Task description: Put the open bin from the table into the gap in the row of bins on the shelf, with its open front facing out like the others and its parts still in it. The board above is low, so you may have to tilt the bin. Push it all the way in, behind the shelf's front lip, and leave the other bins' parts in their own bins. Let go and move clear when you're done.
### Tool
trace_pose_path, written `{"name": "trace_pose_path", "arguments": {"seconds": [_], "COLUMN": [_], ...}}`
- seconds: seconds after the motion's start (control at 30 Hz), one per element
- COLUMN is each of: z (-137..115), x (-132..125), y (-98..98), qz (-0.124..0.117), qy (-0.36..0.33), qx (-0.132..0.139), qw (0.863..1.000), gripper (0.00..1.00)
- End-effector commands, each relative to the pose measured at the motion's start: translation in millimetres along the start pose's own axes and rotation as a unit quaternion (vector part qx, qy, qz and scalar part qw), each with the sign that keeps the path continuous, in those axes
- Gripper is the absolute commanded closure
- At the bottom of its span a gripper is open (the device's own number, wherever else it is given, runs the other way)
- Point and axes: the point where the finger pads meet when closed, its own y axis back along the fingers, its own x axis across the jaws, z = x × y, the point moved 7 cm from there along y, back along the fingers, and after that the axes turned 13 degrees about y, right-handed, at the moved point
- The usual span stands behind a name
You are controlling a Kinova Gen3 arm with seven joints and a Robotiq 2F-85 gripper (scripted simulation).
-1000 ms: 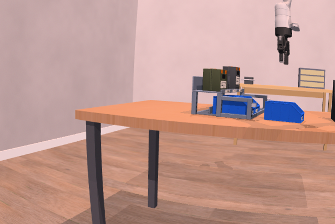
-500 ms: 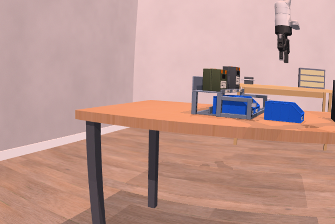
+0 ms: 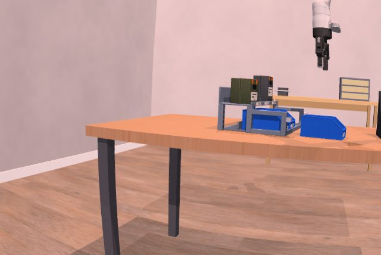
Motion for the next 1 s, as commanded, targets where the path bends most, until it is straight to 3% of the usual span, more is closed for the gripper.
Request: {"name": "trace_pose_path", "arguments": {"seconds": [0.0,0.97], "z": [0.1,0.1], "x": [-0.2,-0.1], "y": [0.7,4.1], "qz": [0.000,0.000], "qy": [0.000,0.000], "qx": [-0.001,-0.001], "qw": [1.000,1.000], "gripper": [0.00,0.00]}}
